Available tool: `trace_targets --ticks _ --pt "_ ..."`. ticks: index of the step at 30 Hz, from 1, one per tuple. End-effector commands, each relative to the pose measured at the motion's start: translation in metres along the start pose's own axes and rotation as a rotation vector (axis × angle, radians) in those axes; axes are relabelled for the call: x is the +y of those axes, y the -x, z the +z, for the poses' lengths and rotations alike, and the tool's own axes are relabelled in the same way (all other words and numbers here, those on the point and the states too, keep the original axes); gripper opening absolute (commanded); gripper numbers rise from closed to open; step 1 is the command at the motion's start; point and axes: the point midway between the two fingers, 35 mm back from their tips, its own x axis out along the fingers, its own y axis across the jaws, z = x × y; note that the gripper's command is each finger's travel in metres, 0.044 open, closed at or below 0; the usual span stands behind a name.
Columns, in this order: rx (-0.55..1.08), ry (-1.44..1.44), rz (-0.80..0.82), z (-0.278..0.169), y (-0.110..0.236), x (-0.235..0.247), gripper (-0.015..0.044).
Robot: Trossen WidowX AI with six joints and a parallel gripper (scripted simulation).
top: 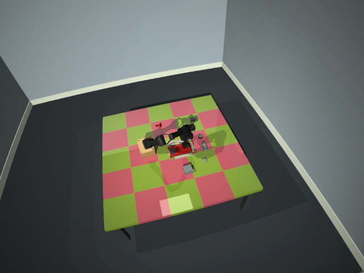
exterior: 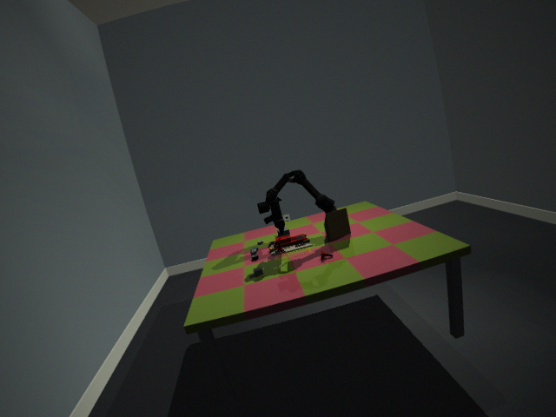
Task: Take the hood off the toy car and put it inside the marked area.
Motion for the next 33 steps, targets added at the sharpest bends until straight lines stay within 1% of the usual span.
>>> trace_targets --ticks 1,33 --pt "0.003 0.004 -0.004 -0.001 -0.004 0.0 0.044" --pt "0.003 0.004 -0.007 -0.001 -0.024 0.0 0.044"
